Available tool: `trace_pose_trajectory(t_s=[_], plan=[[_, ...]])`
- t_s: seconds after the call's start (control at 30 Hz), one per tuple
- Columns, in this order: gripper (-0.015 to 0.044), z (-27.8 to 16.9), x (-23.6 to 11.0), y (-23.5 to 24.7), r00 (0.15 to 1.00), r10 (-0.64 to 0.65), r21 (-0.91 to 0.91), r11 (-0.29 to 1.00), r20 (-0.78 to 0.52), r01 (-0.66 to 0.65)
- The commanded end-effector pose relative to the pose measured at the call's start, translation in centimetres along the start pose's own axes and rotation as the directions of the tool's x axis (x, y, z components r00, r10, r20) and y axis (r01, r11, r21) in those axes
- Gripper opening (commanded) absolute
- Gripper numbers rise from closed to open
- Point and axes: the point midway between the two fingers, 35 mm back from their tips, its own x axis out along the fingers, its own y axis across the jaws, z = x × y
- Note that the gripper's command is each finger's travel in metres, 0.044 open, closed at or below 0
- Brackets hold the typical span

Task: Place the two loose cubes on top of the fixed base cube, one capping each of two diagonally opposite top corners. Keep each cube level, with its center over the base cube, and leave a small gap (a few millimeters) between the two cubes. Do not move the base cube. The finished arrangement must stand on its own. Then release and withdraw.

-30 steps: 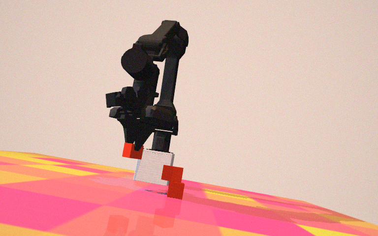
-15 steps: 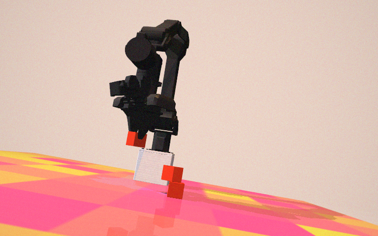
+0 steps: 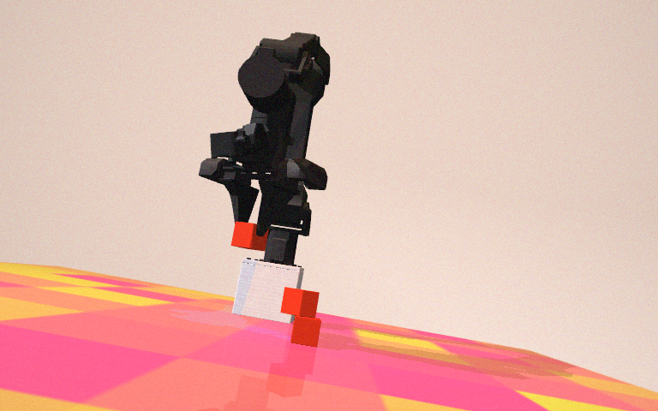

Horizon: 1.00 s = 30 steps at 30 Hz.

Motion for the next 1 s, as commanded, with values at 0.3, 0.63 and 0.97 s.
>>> trace_pose_trajectory(t_s=[0.3,0.63,0.97], plan=[[0.0105,-0.2,0.3,3.8,1.0,-0.001,-0.448,0.894,-0.001,0.001],[0.0105,-1.0,0.6,6.8,1.0,0.002,-0.736,0.677,-0.002,-0.003],[0.0105,-2.0,0.9,9.5,1.0,0.004,-0.925,0.379,-0.002,-0.004]])
